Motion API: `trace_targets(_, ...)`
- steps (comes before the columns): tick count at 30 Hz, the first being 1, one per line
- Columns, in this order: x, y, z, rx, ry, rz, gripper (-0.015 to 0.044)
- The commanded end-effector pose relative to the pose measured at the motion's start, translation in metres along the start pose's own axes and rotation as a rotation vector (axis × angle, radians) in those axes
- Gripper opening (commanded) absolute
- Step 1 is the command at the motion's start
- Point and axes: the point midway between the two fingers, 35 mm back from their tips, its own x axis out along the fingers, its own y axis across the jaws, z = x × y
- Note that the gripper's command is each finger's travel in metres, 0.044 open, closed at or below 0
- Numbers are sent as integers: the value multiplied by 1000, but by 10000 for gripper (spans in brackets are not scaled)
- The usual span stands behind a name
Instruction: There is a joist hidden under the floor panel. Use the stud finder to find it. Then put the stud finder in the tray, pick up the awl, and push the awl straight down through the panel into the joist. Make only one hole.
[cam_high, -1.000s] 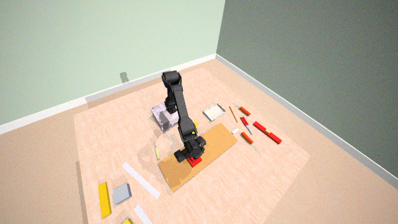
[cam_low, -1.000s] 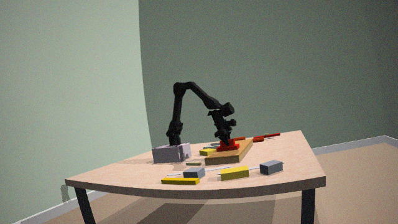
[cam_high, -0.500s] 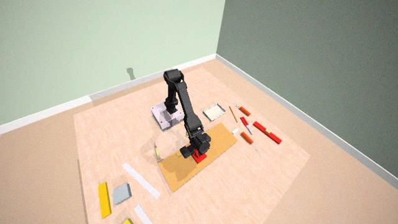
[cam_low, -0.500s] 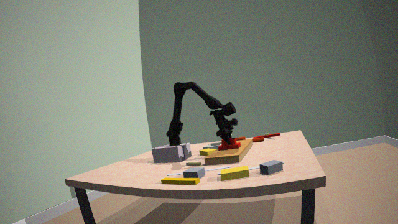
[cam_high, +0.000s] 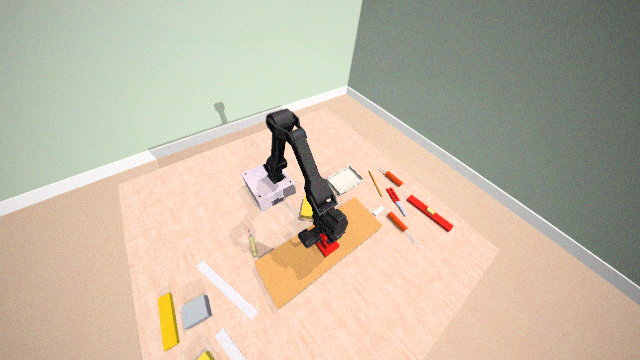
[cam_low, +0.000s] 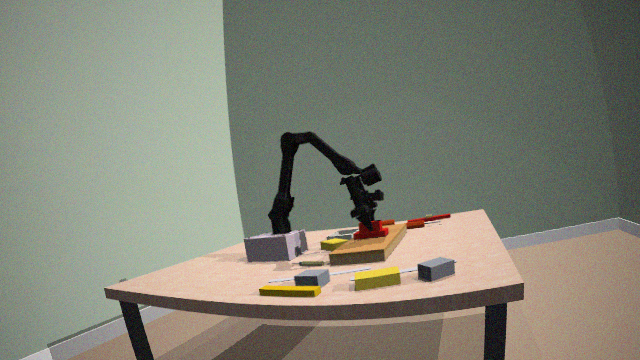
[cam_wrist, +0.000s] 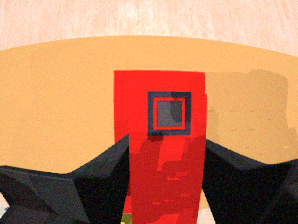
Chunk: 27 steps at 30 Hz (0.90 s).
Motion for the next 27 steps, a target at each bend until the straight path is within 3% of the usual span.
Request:
trace_targets(1, 0, 13, 0, -3, 1, 7, 0)
trace_targets(27, -1, 79, 0, -1, 1, 13, 0)
